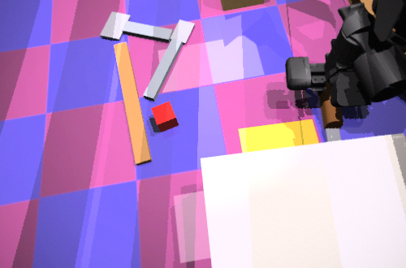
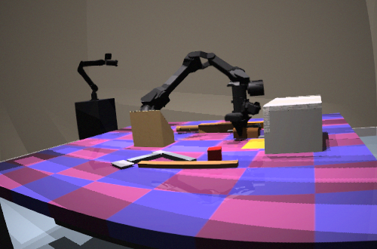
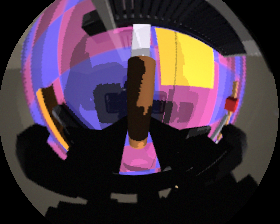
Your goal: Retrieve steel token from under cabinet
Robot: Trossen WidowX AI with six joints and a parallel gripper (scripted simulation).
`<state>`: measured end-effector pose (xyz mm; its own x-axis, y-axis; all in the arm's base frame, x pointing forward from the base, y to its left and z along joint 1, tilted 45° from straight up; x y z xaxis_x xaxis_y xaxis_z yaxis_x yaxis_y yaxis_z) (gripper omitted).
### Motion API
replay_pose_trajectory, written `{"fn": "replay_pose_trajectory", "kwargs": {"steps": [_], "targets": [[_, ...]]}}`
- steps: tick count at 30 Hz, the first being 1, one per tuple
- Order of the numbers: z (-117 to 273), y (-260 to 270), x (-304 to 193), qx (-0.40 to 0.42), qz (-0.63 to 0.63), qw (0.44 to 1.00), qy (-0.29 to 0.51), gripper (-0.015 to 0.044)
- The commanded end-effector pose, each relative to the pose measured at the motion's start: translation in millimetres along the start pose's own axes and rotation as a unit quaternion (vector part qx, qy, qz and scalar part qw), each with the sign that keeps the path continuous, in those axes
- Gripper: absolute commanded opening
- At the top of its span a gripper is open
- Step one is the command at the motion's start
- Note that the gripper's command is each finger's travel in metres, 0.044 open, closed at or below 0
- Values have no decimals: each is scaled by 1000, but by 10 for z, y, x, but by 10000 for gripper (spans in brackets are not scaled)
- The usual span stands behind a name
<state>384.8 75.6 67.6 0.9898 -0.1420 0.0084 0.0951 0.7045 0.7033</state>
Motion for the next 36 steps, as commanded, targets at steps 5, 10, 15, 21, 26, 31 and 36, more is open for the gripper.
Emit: {"fn": "replay_pose_trajectory", "kwargs": {"steps": [5,10,15,21,26,31,36], "targets": [[3,-12,92,2,2,1000,0,0],[3,-20,138,2,2,1000,0,0],[4,-28,185,2,2,1000,-1,0],[4,-38,240,2,2,1000,-1,0],[4,-48,285,2,2,1000,-1,0],[-1,-68,306,2,2,1000,-1,0],[-10,-154,299,1,2,1000,-1,0]]}}
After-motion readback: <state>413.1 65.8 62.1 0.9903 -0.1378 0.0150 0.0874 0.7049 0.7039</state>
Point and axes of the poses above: the point midway between the two fingers, 35 mm back from their tips, its own z axis back along the fingers, its own y axis across the jaws, x = y × z, the point moved 2 cm from there along z, back along the fingers, and after that the axes turned 9 degrees about z, right-handed, at the moved point
